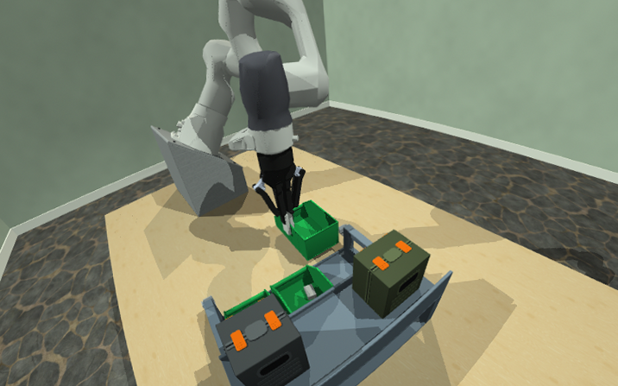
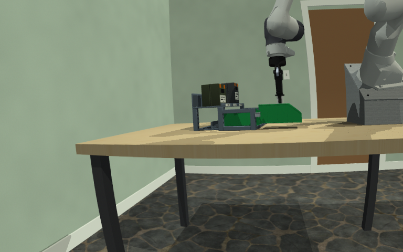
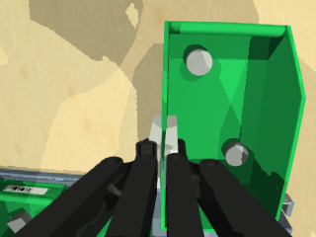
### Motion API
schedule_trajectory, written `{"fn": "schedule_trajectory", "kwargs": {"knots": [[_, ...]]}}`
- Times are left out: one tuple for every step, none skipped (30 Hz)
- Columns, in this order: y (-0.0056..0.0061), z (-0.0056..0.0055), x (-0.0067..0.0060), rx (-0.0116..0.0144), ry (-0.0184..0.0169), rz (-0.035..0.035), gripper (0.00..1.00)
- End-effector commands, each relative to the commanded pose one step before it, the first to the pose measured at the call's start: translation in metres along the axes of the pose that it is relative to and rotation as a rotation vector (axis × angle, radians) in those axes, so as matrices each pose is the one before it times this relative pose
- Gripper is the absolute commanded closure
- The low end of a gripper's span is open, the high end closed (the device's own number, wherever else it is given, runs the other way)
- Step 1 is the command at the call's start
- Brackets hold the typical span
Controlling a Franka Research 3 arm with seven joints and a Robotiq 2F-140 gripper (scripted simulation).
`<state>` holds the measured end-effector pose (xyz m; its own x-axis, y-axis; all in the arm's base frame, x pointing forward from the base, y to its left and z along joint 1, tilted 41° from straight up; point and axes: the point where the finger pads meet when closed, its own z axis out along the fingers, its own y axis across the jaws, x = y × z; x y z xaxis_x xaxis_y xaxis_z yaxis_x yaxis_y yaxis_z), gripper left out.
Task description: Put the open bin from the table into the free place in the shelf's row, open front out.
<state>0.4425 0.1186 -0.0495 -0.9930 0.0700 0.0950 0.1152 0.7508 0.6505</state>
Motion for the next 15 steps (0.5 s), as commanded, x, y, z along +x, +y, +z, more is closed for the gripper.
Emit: {"fn": "schedule_trajectory", "kwargs": {"knots": [[0.00001,-0.00033,-0.00087,-0.00104,-0.00022,0.00834,1.0],[0.0,0.0,0.0,0.0,0.0,0.0,1.0],[0.0,0.0,0.0,0.0,0.0,0.0,1.0],[0.0,0.0,0.0,0.0,0.0,0.0,1.0],[0.0,0.0,0.0,0.0,0.0,0.0,1.0],[0.0,0.0,0.0,0.0,0.0,0.0,1.0],[0.0,0.0,0.0,0.0,0.00005,0.0,1.0],[0.00001,-0.00001,-0.00002,-0.00002,0.00032,-0.00001,1.0],[0.00002,-0.00002,-0.00004,-0.00005,0.0008,-0.00001,1.0],[0.00003,-0.00003,-0.00008,-0.00009,0.00145,-0.00002,1.0],[0.0,0.0,0.0,0.0,0.0,0.0,1.0],[0.0,0.0,0.0,0.0,0.0,0.0,1.0],[0.00004,-0.00005,-0.00012,-0.00013,0.00223,-0.00003,1.0],[0.00004,-0.00007,-0.00016,-0.00015,0.00308,-0.00003,1.0],[0.00004,-0.0001,-0.00019,-0.00014,0.00397,-0.00002,1.0]]}}
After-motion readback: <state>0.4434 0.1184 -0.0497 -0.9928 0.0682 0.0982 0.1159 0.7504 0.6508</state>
